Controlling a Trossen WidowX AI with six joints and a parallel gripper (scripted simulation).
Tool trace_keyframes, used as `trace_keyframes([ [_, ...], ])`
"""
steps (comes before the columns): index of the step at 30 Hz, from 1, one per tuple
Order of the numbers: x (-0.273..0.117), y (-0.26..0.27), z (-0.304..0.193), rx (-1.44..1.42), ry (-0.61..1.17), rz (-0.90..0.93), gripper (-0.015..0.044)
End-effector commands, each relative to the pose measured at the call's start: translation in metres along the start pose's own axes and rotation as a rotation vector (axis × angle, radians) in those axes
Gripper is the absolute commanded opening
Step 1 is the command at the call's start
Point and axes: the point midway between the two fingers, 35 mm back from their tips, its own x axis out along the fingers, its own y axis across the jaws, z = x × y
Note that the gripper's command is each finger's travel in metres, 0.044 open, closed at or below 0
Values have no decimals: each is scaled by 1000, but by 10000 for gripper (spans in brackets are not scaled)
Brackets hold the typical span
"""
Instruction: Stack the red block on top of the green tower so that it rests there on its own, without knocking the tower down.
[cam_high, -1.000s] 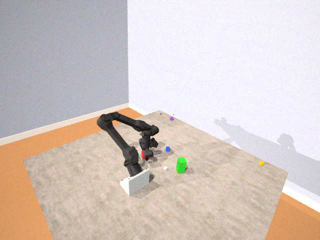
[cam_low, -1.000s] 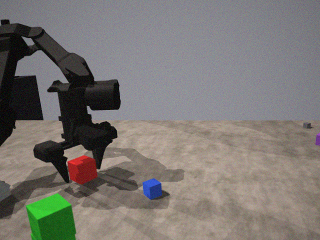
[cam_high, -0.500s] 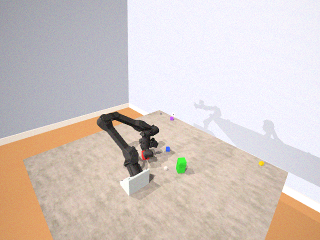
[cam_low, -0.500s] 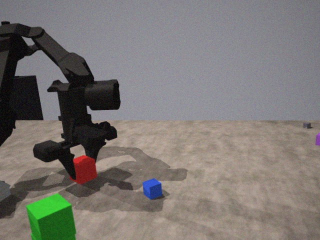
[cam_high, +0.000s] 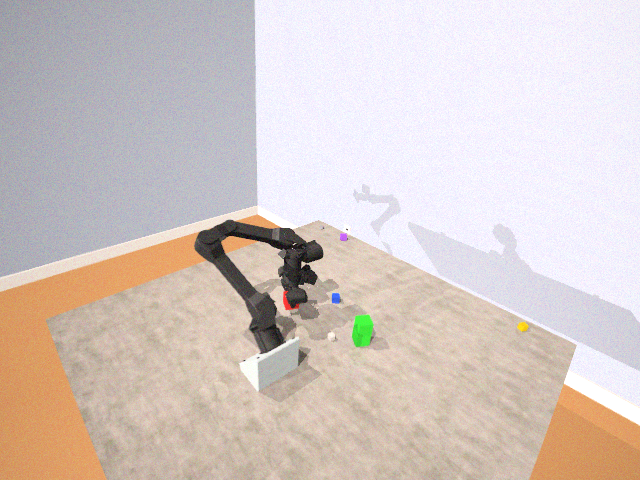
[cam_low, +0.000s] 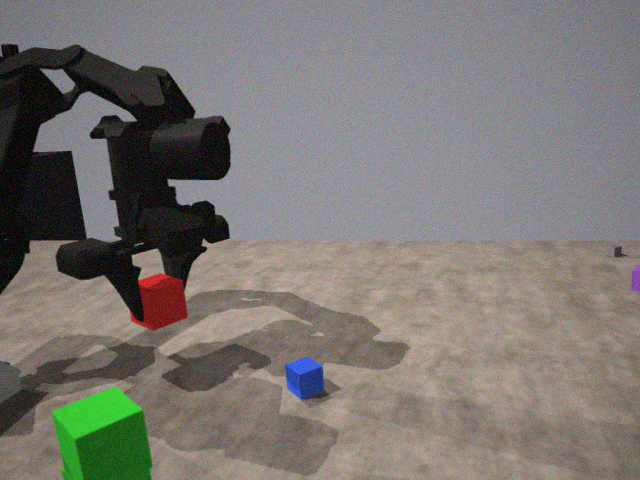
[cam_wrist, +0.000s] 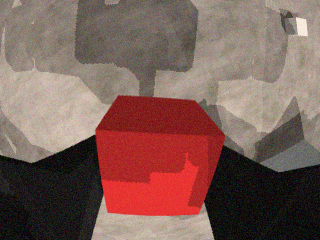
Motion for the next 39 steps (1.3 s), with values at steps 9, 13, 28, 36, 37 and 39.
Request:
trace_keyframes([
  [9, -48, 1, 1, -3, -3, 4, 0],
  [13, -65, 1, 1, -3, -3, 4, 0],
  [28, -74, -4, 19, -3, -5, 1, 0],
  [36, -80, -18, 52, -2, -10, -4, 0],
  [37, -81, -20, 56, -2, -10, -4, 0],
  [39, -82, -24, 64, -2, -11, -5, 0],
])
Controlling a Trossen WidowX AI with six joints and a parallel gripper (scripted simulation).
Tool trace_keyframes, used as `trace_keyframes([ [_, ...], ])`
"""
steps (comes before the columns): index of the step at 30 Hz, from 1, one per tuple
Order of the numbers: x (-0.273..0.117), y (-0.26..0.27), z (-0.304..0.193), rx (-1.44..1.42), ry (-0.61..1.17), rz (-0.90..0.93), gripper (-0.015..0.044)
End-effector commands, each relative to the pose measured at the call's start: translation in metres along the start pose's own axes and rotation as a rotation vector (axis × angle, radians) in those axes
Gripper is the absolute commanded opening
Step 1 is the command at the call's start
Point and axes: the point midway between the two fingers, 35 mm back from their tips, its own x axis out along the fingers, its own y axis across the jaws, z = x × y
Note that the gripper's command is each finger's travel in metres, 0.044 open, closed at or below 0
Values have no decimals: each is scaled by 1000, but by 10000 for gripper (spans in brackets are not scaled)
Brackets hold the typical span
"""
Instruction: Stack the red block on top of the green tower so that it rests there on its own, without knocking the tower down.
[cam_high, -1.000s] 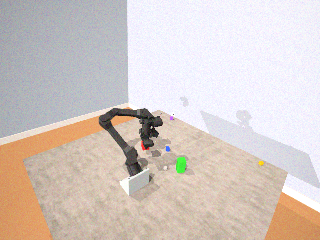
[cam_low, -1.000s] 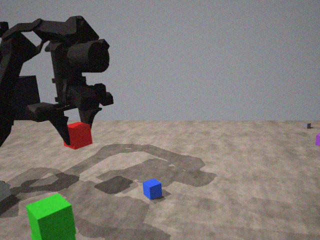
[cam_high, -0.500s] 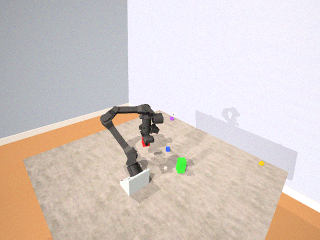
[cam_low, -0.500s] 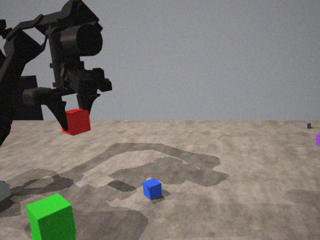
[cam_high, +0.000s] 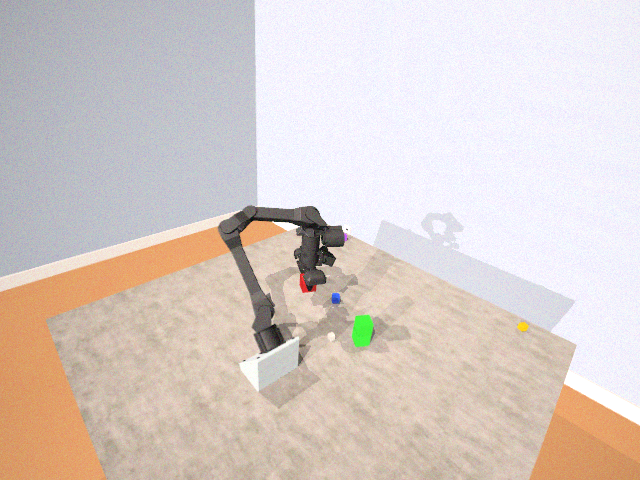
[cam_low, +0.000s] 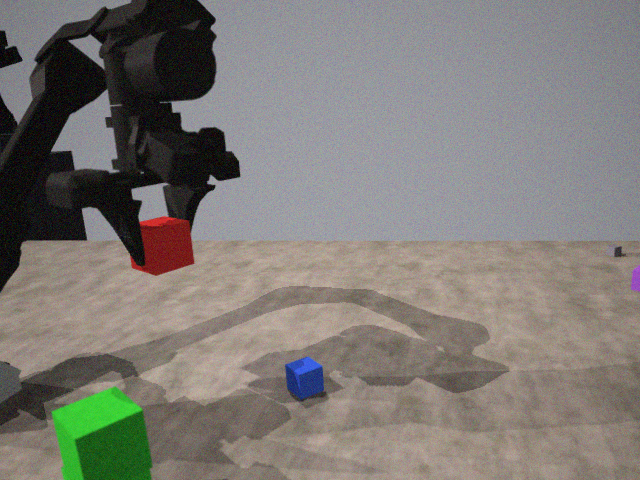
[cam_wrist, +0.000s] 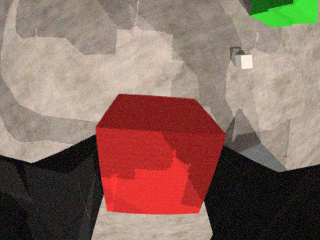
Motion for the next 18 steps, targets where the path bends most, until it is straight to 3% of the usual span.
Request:
trace_keyframes([
  [1, -4, -8, 17, -7, -10, -7, 0],
  [18, -8, -58, 82, -9, -13, -11, 0],
])
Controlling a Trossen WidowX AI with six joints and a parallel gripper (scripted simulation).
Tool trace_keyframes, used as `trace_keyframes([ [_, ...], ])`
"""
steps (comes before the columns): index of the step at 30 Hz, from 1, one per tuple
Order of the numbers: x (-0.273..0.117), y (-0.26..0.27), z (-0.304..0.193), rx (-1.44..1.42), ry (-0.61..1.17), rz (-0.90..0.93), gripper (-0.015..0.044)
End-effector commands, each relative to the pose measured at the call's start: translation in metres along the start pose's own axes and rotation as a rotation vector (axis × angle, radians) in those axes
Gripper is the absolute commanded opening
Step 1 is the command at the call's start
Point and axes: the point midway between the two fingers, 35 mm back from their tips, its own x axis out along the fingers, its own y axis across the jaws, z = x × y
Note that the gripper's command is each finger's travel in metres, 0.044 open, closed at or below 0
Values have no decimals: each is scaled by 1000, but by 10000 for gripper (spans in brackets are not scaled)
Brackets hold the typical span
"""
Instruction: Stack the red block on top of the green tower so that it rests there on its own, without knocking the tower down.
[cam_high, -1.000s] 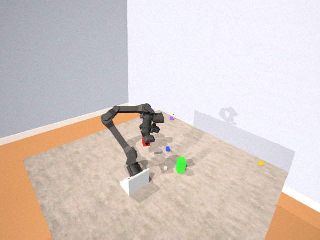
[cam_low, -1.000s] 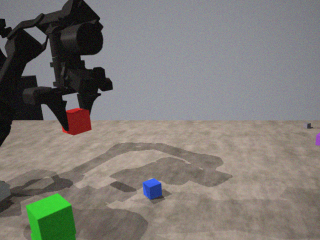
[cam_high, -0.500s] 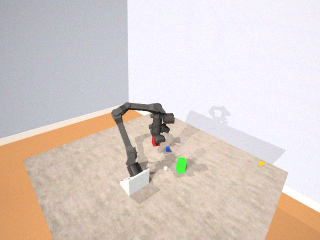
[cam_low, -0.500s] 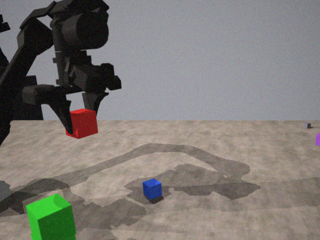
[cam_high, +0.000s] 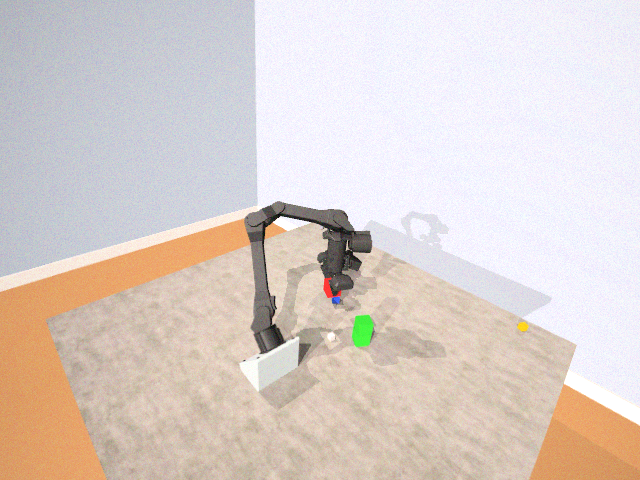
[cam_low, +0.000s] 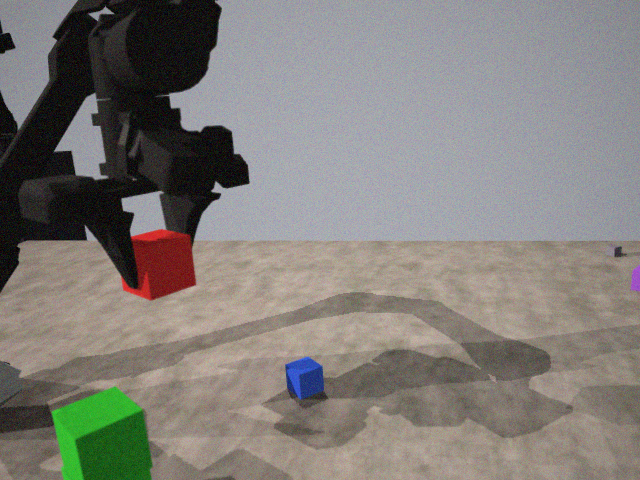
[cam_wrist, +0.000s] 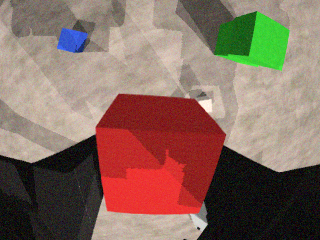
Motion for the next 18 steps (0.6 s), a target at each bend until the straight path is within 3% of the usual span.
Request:
trace_keyframes([
  [1, -2, -14, 15, -7, -9, -6, 0],
  [18, 7, -82, 65, -12, -8, -2, 0],
])
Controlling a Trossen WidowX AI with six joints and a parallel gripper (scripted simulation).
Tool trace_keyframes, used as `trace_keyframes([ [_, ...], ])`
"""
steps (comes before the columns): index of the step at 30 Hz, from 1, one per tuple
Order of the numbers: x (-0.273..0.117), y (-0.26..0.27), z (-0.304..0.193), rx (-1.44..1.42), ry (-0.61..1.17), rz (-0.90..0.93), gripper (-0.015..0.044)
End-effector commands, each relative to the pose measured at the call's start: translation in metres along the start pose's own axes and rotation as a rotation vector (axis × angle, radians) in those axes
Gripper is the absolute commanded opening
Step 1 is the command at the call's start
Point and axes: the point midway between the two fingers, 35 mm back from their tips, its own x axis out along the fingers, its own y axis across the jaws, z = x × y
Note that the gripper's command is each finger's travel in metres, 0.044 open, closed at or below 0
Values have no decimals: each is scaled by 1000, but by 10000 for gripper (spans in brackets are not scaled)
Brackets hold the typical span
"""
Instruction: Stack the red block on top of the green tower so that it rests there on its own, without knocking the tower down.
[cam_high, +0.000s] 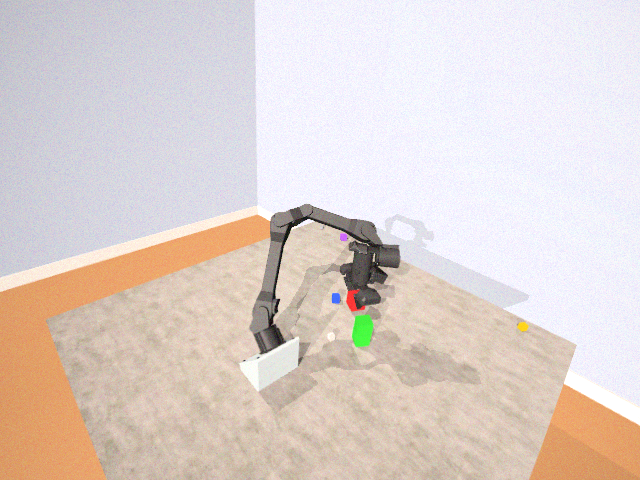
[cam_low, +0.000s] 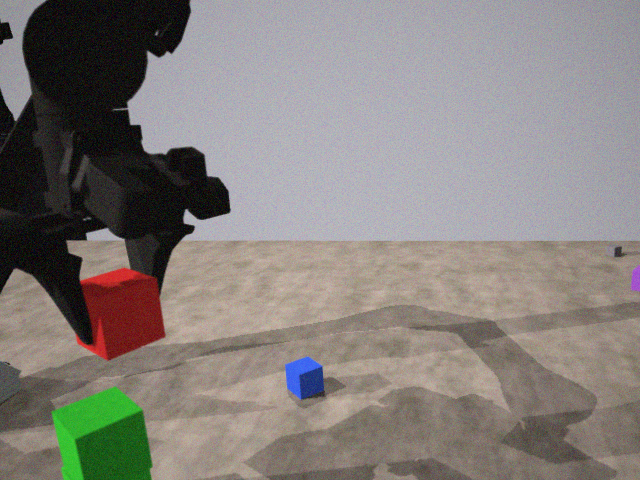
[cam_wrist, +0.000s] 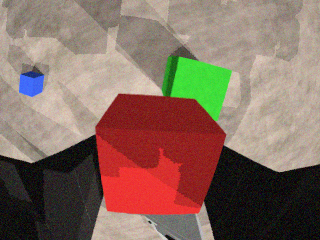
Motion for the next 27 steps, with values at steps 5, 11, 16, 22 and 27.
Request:
trace_keyframes([
  [5, 4, -33, 19, -10, -8, -3, 0],
  [11, 1, -35, 20, -10, -8, -3, 0],
  [16, 12, -35, 21, -10, -8, -3, 0],
  [22, 31, -35, 21, -10, -8, -2, 0],
  [27, 31, -35, 21, -10, -8, -2, 0],
])
